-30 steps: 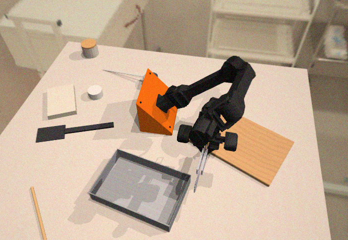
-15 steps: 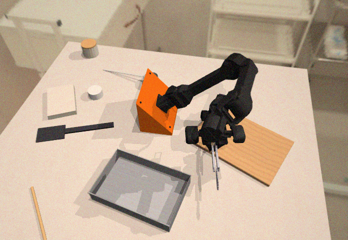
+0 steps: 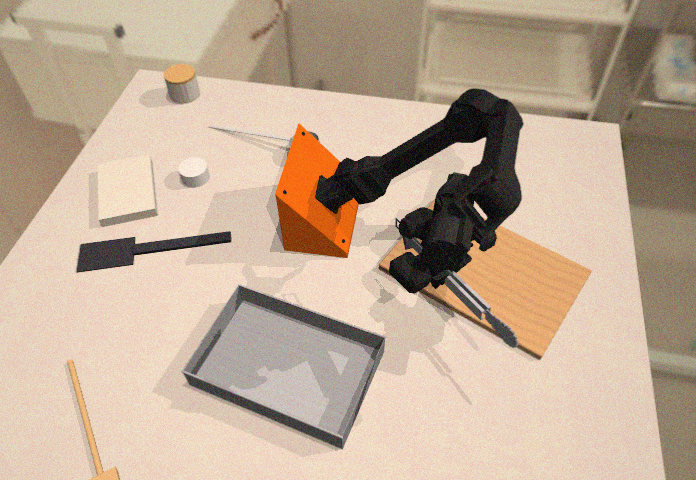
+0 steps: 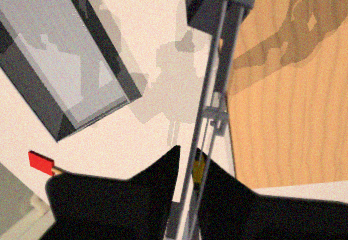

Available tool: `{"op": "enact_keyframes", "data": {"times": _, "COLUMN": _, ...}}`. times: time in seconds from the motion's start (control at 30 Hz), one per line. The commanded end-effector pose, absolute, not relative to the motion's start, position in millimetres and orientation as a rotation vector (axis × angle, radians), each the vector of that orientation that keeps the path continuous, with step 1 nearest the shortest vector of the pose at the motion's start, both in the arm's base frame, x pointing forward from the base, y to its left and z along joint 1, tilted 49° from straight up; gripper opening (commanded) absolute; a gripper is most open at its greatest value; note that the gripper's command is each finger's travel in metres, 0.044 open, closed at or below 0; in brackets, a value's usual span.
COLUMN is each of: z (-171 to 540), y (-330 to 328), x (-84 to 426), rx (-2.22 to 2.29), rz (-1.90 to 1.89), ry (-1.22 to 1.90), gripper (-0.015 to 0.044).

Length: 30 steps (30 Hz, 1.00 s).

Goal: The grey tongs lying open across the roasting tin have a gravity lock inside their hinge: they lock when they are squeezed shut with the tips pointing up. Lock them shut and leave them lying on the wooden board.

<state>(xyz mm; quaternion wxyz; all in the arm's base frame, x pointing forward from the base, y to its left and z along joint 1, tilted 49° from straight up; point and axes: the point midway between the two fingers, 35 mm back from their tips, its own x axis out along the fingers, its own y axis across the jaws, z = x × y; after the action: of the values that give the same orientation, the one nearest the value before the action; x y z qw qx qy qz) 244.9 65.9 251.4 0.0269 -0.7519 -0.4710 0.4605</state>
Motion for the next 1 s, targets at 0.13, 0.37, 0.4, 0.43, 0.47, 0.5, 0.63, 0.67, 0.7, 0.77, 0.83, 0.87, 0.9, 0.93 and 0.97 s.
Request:
{"op": "enact_keyframes", "data": {"times": 0.13, "z": 258.4, "y": 71.6, "x": 238.0, "rx": -2.504, "rz": 1.285, "ry": -1.774, "gripper": -0.015}}
{"op": "enact_keyframes", "data": {"times": 0.37, "z": 260.4, "y": 74.4, "x": 234.6, "rx": -2.594, "rz": 1.202, "ry": -1.963, "gripper": -0.015}}
{"op": "enact_keyframes", "data": {"times": 0.4, "z": 260.9, "y": 75.0, "x": 234.1, "rx": -2.605, "rz": 1.185, "ry": -1.994, "gripper": -0.015}}
{"op": "enact_keyframes", "data": {"times": 0.43, "z": 261.4, "y": 75.6, "x": 233.4, "rx": -2.619, "rz": 1.163, "ry": -2.033, "gripper": -0.015}}
{"op": "enact_keyframes", "data": {"times": 0.47, "z": 262.0, "y": 76.4, "x": 232.6, "rx": -2.634, "rz": 1.137, "ry": -2.077, "gripper": -0.015}}
{"op": "enact_keyframes", "data": {"times": 0.5, "z": 262.7, "y": 77.3, "x": 231.8, "rx": -2.65, "rz": 1.109, "ry": -2.124, "gripper": -0.015}}
{"op": "enact_keyframes", "data": {"times": 0.63, "z": 265.2, "y": 80.5, "x": 228.4, "rx": -2.704, "rz": 0.985, "ry": -2.313, "gripper": -0.015}}
{"op": "enact_keyframes", "data": {"times": 0.67, "z": 265.9, "y": 81.3, "x": 227.6, "rx": -2.715, "rz": 0.951, "ry": -2.36, "gripper": -0.015}}
{"op": "enact_keyframes", "data": {"times": 0.7, "z": 266.5, "y": 82.1, "x": 226.7, "rx": -2.726, "rz": 0.915, "ry": -2.408, "gripper": -0.015}}
{"op": "enact_keyframes", "data": {"times": 0.77, "z": 267.8, "y": 83.7, "x": 225.0, "rx": -2.744, "rz": 0.841, "ry": -2.505, "gripper": -0.015}}
{"op": "enact_keyframes", "data": {"times": 0.83, "z": 269.0, "y": 85.3, "x": 223.3, "rx": -2.757, "rz": 0.761, "ry": -2.602, "gripper": -0.015}}
{"op": "enact_keyframes", "data": {"times": 0.87, "z": 269.7, "y": 86.0, "x": 222.4, "rx": -2.763, "rz": 0.719, "ry": -2.65, "gripper": -0.015}}
{"op": "enact_keyframes", "data": {"times": 0.9, "z": 270.3, "y": 86.8, "x": 221.5, "rx": -2.767, "rz": 0.675, "ry": -2.699, "gripper": -0.015}}
{"op": "enact_keyframes", "data": {"times": 0.93, "z": 270.9, "y": 87.5, "x": 220.6, "rx": -2.77, "rz": 0.63, "ry": -2.748, "gripper": -0.015}}
{"op": "enact_keyframes", "data": {"times": 0.97, "z": 271.5, "y": 88.3, "x": 219.7, "rx": -2.772, "rz": 0.584, "ry": -2.796, "gripper": -0.015}}
